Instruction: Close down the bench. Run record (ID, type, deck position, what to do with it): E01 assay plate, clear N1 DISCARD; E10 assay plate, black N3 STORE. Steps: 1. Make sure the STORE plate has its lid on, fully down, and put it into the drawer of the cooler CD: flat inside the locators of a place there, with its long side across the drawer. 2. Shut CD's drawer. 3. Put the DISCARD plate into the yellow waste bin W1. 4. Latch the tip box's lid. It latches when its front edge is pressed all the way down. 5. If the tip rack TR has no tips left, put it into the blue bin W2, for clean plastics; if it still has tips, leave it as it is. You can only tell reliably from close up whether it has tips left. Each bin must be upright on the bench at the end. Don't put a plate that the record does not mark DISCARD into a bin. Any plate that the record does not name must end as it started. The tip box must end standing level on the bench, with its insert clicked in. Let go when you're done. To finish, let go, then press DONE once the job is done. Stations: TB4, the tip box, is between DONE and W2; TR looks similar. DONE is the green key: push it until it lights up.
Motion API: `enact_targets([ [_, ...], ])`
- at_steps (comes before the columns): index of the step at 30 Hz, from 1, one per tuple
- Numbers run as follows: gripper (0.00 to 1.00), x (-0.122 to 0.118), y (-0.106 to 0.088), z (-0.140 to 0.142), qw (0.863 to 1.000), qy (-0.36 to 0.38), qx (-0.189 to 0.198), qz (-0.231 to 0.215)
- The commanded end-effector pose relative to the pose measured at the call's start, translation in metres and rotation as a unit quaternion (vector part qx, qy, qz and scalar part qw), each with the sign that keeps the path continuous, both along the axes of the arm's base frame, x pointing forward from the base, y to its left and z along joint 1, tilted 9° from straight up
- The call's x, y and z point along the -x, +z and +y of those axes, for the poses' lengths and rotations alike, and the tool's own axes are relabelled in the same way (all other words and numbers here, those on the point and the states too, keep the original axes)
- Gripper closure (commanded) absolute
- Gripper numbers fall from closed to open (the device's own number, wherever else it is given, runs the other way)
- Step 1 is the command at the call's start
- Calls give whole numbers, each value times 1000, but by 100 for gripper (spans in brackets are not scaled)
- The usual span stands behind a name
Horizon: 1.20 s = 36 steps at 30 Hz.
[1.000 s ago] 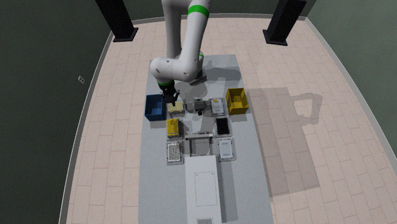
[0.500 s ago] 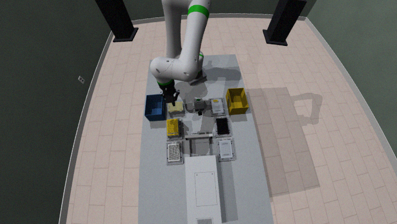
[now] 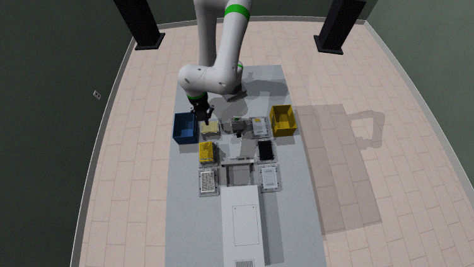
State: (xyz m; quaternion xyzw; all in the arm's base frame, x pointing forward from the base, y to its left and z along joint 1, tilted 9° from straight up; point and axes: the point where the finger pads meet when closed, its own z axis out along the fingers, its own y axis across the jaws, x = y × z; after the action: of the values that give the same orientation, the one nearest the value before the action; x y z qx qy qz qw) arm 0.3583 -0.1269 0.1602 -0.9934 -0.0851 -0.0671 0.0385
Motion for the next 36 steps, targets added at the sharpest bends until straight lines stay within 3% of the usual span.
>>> enact_targets([
  [1,90,0,7,-1,1000,0,0,-1],
  [19,90,4,37,-4,1000,0,0,-1],
  [36,90,4,37,-4,1000,0,0,-1],
])
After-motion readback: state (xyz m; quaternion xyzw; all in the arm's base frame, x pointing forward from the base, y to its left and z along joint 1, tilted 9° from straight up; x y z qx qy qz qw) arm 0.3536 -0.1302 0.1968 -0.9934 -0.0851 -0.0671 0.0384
